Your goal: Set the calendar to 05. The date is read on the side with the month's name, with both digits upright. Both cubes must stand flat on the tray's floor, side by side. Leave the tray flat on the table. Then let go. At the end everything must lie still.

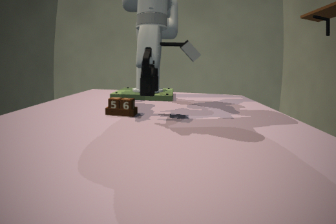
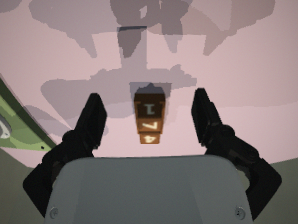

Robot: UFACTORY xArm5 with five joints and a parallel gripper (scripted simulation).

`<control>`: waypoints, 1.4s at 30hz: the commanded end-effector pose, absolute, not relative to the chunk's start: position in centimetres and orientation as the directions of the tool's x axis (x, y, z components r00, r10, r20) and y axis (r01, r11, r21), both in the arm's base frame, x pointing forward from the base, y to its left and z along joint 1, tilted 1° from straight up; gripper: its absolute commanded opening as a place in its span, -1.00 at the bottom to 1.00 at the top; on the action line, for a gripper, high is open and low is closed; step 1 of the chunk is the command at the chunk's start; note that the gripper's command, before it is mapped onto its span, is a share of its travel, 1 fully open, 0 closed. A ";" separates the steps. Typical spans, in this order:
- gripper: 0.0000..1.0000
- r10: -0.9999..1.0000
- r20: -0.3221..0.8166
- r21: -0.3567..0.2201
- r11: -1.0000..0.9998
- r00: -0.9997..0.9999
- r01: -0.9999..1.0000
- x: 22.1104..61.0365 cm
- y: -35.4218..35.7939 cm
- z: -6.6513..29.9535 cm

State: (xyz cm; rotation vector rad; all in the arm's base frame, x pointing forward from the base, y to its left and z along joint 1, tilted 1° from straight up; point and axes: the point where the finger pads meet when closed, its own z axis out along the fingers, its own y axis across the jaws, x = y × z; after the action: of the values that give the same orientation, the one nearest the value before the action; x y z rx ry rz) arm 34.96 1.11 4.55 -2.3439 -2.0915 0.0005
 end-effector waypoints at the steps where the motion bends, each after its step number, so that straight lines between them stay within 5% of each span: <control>1: 1.00 0.993 0.000 0.003 -0.114 0.114 0.993 35.0 1.3 4.6; 42: 1.00 0.993 0.000 0.002 -0.114 0.114 0.993 35.0 1.3 3.1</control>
State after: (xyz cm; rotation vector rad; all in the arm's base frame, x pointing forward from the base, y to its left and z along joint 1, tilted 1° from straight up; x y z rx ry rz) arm 34.91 1.32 3.06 -2.3446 -2.0905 0.0008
